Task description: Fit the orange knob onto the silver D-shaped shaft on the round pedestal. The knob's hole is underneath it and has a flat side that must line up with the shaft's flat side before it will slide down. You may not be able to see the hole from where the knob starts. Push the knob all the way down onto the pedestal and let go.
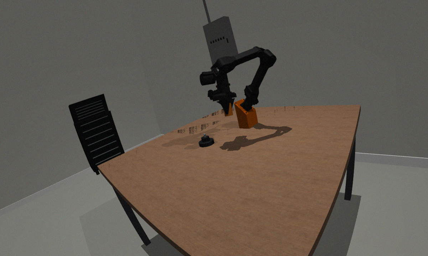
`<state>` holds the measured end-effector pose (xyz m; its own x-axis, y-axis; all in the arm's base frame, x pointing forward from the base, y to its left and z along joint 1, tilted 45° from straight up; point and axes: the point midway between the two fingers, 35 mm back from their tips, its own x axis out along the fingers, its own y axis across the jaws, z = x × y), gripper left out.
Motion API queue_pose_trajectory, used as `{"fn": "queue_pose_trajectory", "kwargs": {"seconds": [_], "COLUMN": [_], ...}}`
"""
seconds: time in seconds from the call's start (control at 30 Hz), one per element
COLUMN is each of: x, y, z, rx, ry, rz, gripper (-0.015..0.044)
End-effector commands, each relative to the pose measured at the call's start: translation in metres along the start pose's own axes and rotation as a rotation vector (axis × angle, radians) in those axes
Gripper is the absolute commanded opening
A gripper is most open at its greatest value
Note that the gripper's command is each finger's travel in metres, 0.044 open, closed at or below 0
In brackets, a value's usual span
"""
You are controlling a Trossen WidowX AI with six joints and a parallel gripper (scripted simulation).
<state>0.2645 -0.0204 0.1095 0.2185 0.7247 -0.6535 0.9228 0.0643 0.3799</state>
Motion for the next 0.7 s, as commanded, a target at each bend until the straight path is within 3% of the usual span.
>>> {"fn": "queue_pose_trajectory", "kwargs": {"seconds": [0.0,0.67], "x": [-0.009,-0.051], "y": [0.0,-0.003], "z": [-0.001,-0.005], "rx": [-0.009,-0.006], "ry": [-0.004,-0.003], "rz": [0.087,0.514], "gripper": [0.0,0.0]}}
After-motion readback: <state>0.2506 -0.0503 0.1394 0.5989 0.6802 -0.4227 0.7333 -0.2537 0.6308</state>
